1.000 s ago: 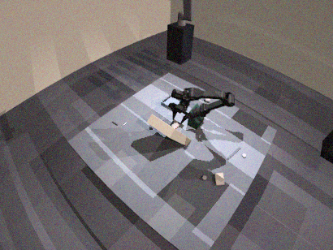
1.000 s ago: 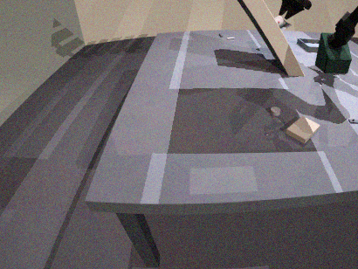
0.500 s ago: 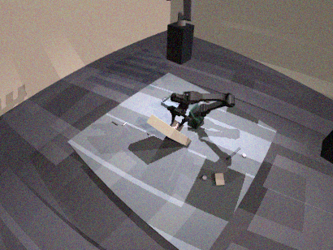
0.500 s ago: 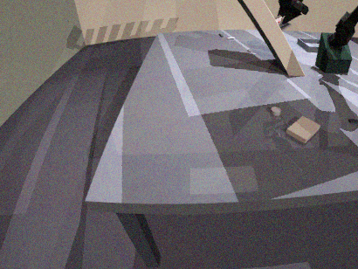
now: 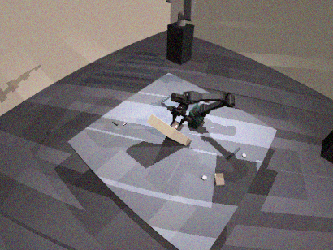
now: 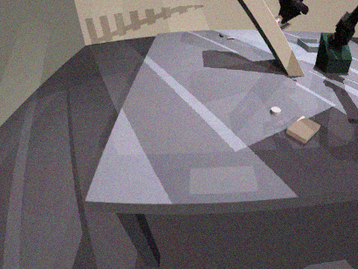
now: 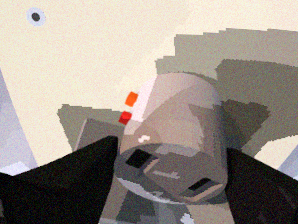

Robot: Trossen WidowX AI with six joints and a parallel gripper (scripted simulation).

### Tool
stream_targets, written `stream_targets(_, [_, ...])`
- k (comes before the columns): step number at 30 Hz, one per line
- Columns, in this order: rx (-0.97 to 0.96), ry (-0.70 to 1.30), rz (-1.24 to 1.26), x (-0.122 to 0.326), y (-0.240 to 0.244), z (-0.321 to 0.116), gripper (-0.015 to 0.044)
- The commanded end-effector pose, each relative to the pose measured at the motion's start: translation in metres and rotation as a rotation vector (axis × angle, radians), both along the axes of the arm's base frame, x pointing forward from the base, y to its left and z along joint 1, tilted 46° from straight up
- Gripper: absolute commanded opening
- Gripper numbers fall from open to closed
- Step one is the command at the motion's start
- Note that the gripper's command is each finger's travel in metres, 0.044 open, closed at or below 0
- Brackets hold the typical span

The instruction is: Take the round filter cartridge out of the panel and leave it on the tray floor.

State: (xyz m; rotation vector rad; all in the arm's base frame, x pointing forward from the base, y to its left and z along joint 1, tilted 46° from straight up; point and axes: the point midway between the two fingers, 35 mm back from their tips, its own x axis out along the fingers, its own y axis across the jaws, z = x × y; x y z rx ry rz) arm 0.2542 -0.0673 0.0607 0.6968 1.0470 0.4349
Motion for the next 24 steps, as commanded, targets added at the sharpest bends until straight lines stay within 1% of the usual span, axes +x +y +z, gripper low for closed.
stream_targets(1, [-0.003, 0.0, 0.001, 0.0, 0.0, 0.0, 0.0113])
stream_targets(5, [-0.002, 0.0, 0.001, 0.006, -0.005, 0.005, 0.0008])
stream_targets(6, [-0.002, 0.0, 0.001, 0.008, -0.007, 0.007, 0.0])
stream_targets(12, [-0.002, 0.0, 0.0, 0.014, -0.016, 0.015, 0.0])
stream_targets(24, [-0.007, 0.007, -0.002, -0.008, -0.057, 0.053, 0.0])
